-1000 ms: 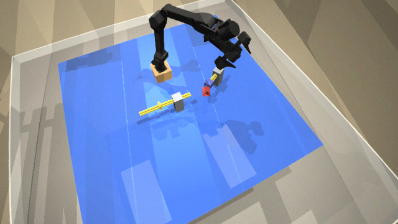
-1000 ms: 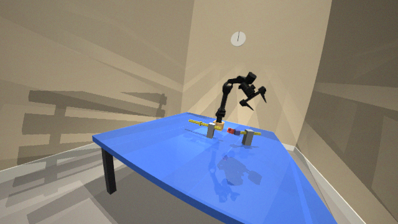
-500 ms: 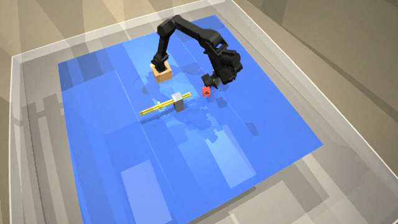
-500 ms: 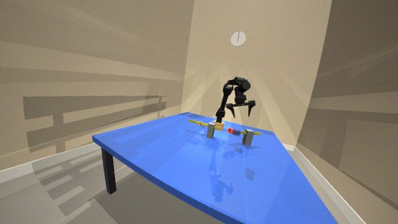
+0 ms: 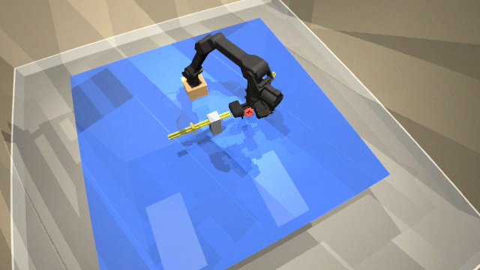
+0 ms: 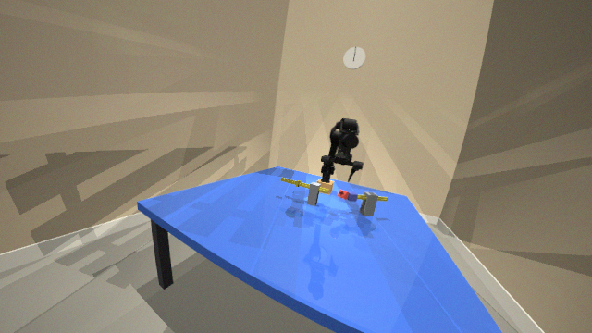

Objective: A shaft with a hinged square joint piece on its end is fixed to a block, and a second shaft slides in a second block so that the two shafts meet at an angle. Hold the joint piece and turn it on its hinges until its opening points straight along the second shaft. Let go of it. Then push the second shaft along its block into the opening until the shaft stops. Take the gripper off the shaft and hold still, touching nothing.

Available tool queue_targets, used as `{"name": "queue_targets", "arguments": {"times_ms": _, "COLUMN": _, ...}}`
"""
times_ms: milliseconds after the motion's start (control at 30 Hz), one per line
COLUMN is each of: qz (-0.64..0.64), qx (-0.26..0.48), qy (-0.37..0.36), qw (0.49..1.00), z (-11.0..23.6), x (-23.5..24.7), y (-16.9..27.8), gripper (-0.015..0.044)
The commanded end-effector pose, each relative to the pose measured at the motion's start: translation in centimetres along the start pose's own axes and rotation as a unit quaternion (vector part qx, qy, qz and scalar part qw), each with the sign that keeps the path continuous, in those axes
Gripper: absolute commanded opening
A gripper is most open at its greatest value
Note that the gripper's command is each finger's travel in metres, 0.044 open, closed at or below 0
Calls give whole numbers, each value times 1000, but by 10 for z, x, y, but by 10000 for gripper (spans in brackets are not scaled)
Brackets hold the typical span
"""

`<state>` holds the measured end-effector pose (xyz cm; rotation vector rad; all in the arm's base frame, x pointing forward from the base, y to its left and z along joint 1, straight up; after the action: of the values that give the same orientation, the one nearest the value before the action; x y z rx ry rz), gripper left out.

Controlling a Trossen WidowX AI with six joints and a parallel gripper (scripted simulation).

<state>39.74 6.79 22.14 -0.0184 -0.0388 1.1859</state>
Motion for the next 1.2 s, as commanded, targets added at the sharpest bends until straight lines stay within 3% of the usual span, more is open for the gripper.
{"name": "queue_targets", "arguments": {"times_ms": 0, "qz": -2, "qx": -6, "qy": 4, "qw": 1000, "z": 1, "x": 1, "y": 1, "gripper": 440}}
{"name": "queue_targets", "arguments": {"times_ms": 900, "qz": -163, "qx": -103, "qy": -1, "qw": 981, "z": -19, "x": 3, "y": 16, "gripper": 440}}
{"name": "queue_targets", "arguments": {"times_ms": 1167, "qz": -163, "qx": -104, "qy": -1, "qw": 981, "z": -51, "x": 5, "y": 14, "gripper": 440}}
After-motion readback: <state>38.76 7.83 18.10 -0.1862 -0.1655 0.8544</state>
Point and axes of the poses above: the point midway between the two fingers, 35 mm back from their tips, its own z axis back along the fingers, its own x axis across the jaws, y = z × x, the point moved 5 cm from there along z, back along the fingers, and after that the axes turned 11 degrees about -z, right-handed, at the moved point
